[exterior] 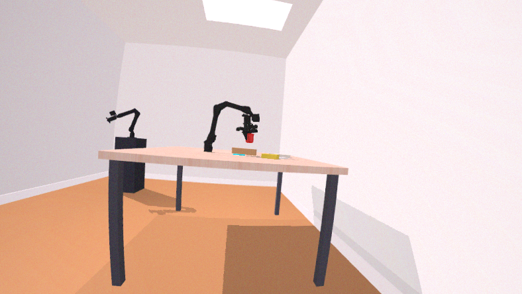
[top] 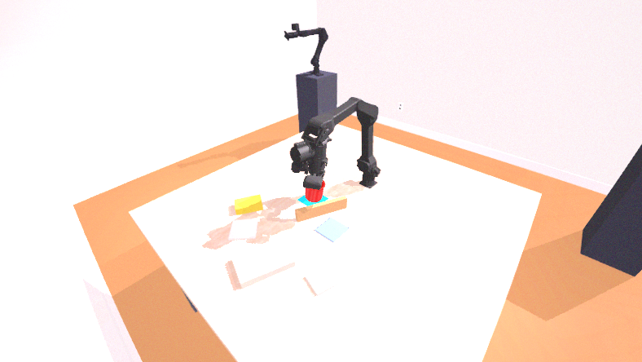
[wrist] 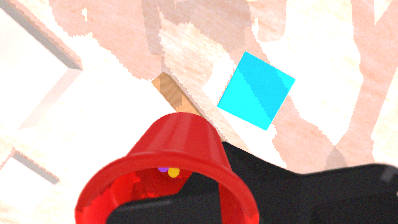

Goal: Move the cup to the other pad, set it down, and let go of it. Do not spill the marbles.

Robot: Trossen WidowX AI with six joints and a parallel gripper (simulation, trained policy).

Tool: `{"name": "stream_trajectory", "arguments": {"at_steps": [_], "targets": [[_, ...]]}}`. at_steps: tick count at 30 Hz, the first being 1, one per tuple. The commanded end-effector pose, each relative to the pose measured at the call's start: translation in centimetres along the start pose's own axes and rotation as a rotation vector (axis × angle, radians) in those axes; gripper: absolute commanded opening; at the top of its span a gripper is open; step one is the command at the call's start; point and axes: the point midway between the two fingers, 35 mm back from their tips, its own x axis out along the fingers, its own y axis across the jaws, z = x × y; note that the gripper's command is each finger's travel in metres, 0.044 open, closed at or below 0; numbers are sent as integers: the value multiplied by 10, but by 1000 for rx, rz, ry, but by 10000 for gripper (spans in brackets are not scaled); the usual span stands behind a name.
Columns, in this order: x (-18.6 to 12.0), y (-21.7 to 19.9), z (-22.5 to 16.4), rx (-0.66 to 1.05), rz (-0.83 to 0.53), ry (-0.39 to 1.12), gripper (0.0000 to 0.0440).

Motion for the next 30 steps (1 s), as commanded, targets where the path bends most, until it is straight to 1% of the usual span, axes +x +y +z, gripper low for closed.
{"name": "stream_trajectory", "arguments": {"at_steps": [1,15,30], "targets": [[-1,-6,7,15,9,-15,0],[10,-35,30,91,24,-54,0],[35,-63,39,152,22,-75,0]]}}
